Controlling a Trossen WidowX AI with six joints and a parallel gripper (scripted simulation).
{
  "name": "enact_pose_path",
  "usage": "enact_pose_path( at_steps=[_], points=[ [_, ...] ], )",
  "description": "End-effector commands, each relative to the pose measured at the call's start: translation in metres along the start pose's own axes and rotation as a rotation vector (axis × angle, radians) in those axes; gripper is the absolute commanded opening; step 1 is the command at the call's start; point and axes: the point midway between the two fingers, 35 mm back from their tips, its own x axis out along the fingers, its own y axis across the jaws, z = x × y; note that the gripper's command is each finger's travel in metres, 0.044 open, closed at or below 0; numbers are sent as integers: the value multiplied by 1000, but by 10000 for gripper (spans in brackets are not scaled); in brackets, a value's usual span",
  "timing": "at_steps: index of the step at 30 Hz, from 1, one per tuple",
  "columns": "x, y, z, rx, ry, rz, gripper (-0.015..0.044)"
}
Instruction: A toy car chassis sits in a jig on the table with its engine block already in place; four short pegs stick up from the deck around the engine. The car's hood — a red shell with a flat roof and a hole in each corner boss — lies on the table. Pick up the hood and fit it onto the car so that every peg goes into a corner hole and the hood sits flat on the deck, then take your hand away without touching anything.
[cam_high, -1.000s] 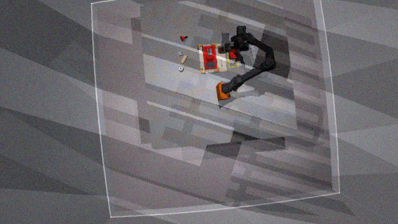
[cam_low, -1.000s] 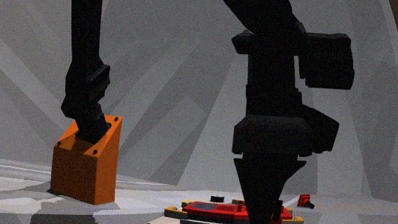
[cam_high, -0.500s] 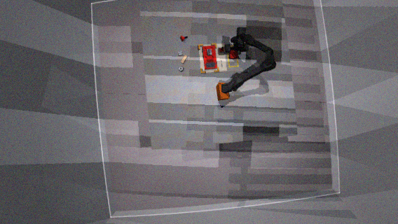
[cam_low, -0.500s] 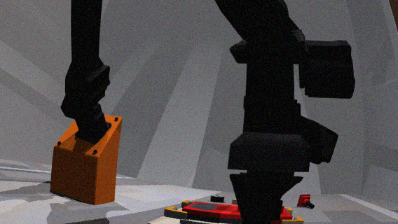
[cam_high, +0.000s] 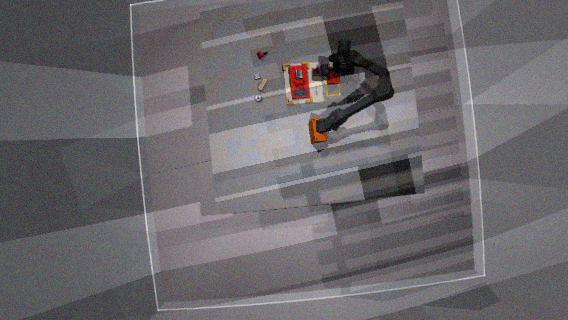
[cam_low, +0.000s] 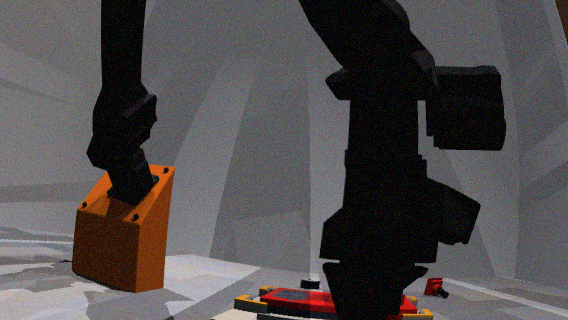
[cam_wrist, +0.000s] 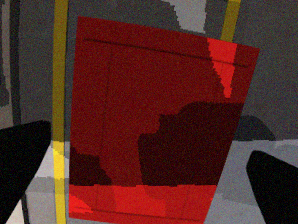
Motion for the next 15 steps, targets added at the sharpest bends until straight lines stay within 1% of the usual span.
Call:
enact_pose_path(
  at_steps=[1, 15],
  points=[
    [2, 1, 0, -3, 0, 4, 440],
    [9, 1, 0, -3, 0, 4, 440]
  ],
)
